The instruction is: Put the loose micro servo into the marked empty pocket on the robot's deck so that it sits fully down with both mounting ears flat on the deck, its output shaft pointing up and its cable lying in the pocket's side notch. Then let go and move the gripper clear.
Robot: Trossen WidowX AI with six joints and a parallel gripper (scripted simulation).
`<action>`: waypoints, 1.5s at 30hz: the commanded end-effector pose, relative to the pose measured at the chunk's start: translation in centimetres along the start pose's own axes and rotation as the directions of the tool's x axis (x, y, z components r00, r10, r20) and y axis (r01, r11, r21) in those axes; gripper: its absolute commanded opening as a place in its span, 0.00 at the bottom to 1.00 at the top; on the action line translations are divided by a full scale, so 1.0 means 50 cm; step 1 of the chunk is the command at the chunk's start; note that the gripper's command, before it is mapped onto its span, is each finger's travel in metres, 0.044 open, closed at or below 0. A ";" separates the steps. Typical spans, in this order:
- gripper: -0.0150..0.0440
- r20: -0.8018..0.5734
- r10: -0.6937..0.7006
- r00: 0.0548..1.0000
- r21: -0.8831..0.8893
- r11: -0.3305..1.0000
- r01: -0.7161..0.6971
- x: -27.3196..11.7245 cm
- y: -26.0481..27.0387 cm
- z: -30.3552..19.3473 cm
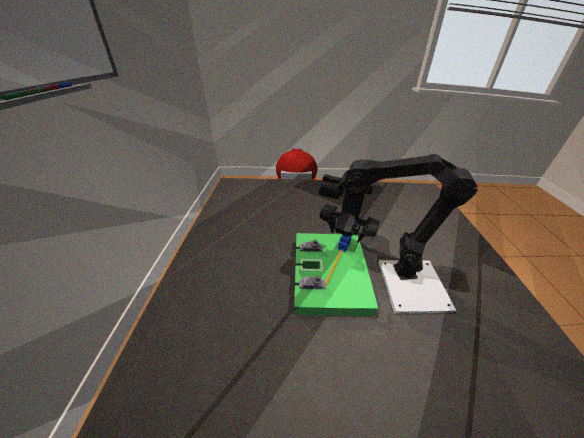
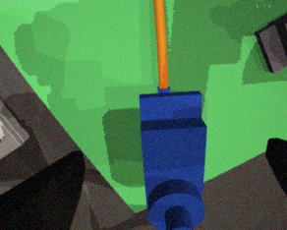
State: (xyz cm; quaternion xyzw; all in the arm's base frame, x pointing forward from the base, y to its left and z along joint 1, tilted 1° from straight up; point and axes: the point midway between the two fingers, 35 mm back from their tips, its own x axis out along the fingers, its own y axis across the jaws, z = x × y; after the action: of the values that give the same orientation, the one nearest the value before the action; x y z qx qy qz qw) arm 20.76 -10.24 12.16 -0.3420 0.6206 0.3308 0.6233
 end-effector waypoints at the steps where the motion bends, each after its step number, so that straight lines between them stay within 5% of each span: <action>1: 1.00 0.004 0.005 1.000 0.004 1.000 -0.005 0.013 0.002 0.001; 4: 1.00 0.004 0.005 1.000 0.004 1.000 -0.005 0.018 0.002 0.001; 16: 0.47 0.004 0.005 1.000 0.004 1.000 -0.005 0.018 0.002 0.001; 21: 0.41 0.004 0.005 1.000 0.004 1.000 -0.005 0.018 0.002 0.001; 25: 0.25 0.004 0.005 1.000 0.004 1.000 -0.005 0.005 0.002 0.001; 45: 0.25 0.005 0.003 1.000 0.004 1.000 -0.003 -0.042 -0.035 0.025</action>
State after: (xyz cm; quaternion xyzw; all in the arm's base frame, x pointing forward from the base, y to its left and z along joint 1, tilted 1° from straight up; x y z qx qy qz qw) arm 22.09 -10.13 14.12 -0.3383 0.6226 0.3341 0.6214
